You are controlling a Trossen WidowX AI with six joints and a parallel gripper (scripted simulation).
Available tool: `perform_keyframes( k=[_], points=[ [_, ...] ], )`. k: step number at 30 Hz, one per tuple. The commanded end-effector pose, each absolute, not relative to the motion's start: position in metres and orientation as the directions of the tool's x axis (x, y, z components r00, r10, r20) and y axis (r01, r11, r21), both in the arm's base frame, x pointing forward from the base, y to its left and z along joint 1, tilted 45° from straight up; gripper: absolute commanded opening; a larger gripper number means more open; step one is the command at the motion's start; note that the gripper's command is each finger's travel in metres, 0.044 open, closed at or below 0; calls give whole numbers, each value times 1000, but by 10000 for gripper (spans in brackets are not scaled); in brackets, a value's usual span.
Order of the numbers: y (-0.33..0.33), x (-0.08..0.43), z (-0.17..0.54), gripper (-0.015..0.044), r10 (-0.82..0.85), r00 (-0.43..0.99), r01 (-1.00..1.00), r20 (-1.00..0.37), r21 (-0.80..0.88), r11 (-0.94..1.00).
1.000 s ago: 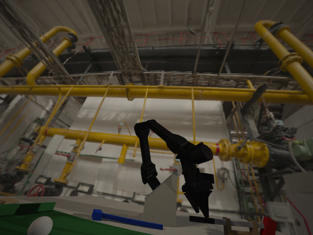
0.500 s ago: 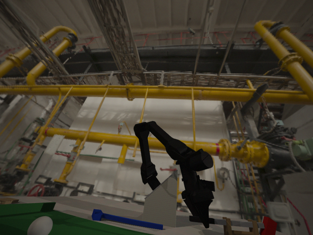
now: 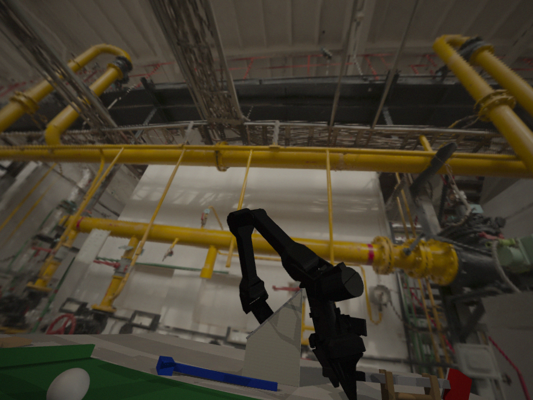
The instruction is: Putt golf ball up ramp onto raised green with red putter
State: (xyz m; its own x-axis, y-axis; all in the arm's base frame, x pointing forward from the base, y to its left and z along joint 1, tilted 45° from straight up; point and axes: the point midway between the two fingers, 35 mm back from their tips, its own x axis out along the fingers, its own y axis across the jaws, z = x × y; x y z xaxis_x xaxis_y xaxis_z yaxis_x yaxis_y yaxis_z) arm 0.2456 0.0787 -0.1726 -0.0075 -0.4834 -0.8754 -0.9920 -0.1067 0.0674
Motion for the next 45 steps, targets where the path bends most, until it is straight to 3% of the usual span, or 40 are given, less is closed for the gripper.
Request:
perform_keyframes(
  k=[1,16,23,37,45],
  points=[
    [76,243,-175,440,-490,-11,-991,-872,76,-113],
    [78,245,-173,46,-484,-8,-992,-875,68,-107],
    [78,245,-173,0,-484,-8,-992,-875,68,-107],
    [146,243,-106,0,-479,-13,-992,-877,73,-107],
    [141,244,-104,0,-489,-9,-993,-872,65,-99]
  ],
)
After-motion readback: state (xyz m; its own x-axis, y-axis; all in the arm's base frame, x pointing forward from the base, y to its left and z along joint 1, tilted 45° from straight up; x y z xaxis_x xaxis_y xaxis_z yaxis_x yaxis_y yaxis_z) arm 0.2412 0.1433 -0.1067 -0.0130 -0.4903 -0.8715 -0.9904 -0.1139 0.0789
